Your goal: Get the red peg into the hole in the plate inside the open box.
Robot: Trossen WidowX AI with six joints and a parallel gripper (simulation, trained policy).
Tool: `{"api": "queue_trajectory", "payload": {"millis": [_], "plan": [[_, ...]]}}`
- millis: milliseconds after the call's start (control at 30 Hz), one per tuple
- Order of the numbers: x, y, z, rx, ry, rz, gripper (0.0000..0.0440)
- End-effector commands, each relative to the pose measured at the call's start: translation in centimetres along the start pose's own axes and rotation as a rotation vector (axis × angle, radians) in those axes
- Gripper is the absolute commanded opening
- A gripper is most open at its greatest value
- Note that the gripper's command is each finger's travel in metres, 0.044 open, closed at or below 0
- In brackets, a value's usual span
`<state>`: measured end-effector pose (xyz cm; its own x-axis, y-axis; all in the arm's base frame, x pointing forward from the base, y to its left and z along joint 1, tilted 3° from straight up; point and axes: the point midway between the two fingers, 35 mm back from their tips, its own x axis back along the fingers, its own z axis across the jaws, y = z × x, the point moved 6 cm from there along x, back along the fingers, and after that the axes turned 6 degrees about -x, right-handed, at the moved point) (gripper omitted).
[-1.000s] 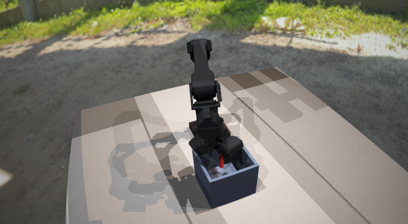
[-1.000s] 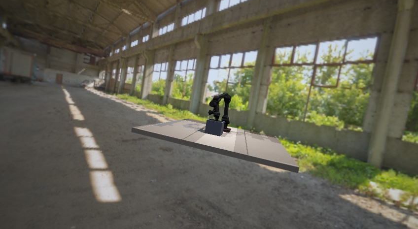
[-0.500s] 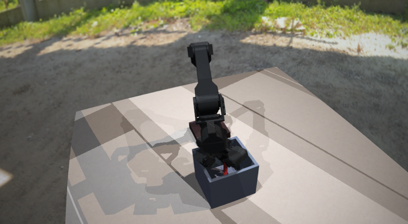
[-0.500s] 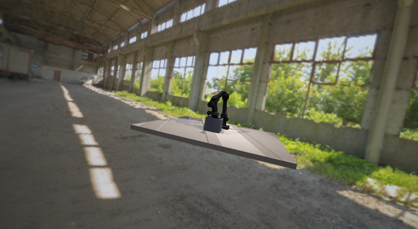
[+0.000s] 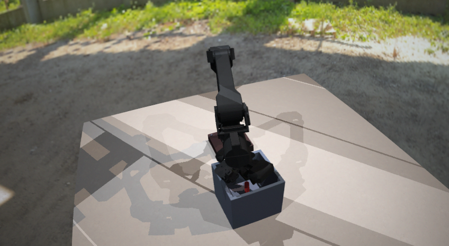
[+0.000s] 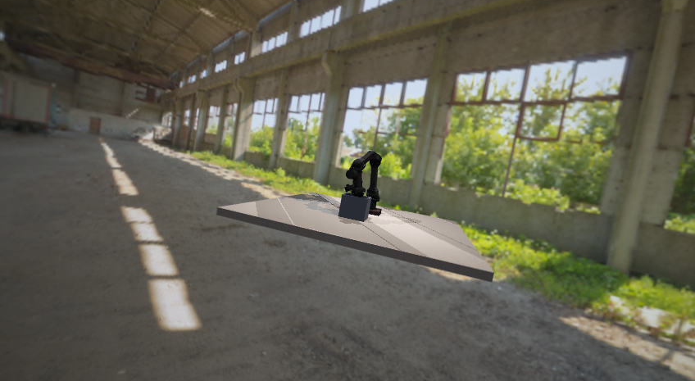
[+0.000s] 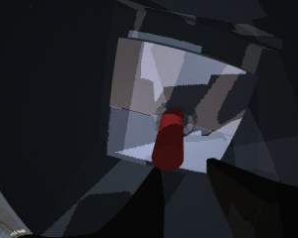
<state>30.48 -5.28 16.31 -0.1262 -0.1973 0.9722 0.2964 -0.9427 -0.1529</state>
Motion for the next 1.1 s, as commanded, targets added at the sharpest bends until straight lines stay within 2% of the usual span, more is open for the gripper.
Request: {"api": "queue_trajectory", "payload": {"millis": [0, 367, 1067], "plan": [[-2.2, 0.9, -0.5, 0.014, -0.058, 0.036, 0.0152], [-0.7, 2.1, 0.5, -0.001, -0.011, 0.089, 0.0156], [3.3, 3.4, 3.4, 0.036, 0.178, 0.166, 0.0157]]}}
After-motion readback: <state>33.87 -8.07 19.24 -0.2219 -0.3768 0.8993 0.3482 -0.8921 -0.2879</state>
